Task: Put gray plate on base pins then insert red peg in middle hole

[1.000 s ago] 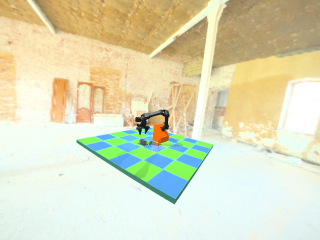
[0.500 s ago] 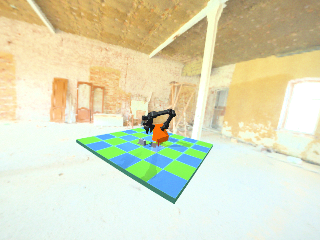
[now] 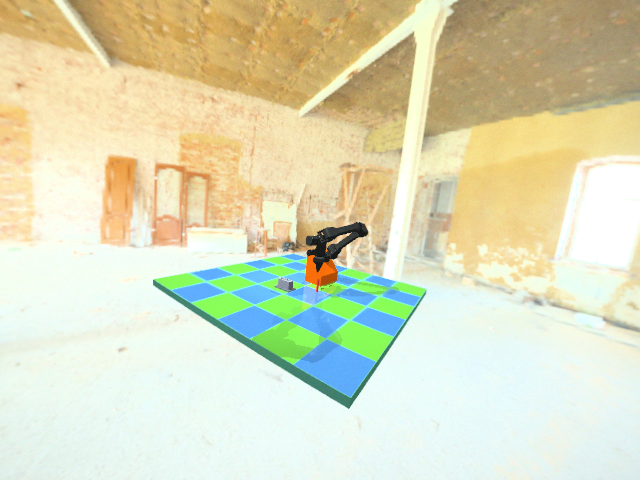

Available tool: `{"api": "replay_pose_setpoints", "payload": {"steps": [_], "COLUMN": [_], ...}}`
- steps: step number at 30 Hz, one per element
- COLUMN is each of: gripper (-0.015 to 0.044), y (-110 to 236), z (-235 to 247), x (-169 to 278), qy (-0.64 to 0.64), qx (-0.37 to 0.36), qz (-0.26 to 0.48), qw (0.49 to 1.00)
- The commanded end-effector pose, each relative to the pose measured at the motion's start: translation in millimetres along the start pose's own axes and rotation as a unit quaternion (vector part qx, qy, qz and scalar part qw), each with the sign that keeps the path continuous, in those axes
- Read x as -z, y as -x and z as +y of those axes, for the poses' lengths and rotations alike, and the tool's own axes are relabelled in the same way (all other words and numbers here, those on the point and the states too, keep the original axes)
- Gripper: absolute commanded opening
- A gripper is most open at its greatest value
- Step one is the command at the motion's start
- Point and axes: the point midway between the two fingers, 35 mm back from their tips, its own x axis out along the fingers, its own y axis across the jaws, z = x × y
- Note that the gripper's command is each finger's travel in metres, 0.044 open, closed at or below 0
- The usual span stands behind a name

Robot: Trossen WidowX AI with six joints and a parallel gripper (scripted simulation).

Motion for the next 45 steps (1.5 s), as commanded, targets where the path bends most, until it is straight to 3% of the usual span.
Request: {"api": "replay_pose_setpoints", "payload": {"steps": [1, 4, 12, 45], "gripper": [0.044, 0.044, 0.044, 0.044], "y": [-4.0, -28.2, -44.3, -90.8], "z": [-3.8, -4.6, -4.8, -4.8], "x": [4.9, 4.3, 4.6, 4.5], "qy": [0.008, 0.008, 0.008, 0.008], "qx": [-0.001, -0.001, -0.001, -0.001], "qz": [0.003, 0.003, 0.004, 0.004], "qw": [1.0, 1.0, 1.0, 1.0]}}
